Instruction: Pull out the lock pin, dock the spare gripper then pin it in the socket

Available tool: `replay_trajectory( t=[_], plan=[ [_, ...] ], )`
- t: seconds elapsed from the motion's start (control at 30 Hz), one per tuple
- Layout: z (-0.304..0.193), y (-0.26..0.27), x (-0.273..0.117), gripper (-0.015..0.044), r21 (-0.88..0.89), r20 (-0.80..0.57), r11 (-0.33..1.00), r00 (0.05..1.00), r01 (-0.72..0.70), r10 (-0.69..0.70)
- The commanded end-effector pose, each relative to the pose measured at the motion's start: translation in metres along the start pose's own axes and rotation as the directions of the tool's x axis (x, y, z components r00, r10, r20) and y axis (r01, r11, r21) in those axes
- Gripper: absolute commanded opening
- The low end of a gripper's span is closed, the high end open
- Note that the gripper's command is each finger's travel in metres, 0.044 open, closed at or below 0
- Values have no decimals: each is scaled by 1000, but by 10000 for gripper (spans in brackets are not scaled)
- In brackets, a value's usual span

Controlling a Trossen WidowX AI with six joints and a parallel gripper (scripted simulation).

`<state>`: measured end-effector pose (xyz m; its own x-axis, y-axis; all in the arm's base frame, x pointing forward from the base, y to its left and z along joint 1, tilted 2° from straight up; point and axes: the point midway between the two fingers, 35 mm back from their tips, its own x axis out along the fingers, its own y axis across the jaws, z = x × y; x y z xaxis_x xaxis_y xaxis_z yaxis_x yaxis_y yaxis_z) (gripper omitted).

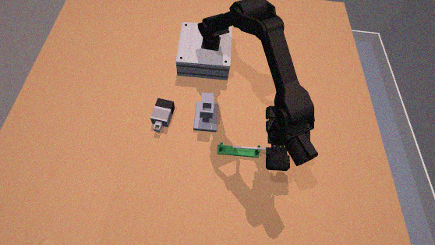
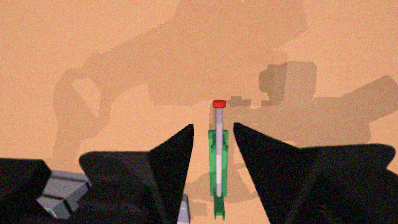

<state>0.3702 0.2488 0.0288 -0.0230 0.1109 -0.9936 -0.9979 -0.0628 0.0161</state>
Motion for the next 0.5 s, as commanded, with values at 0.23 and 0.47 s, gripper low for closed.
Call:
replay_trajectory(
  t=[0.23,0.47],
  plan=[
    [2,3,-25,200,0,-3,1000,1000,-6,6],
    [2,4,-25,279,-1,-6,1000,1000,-11,11]
  ],
)
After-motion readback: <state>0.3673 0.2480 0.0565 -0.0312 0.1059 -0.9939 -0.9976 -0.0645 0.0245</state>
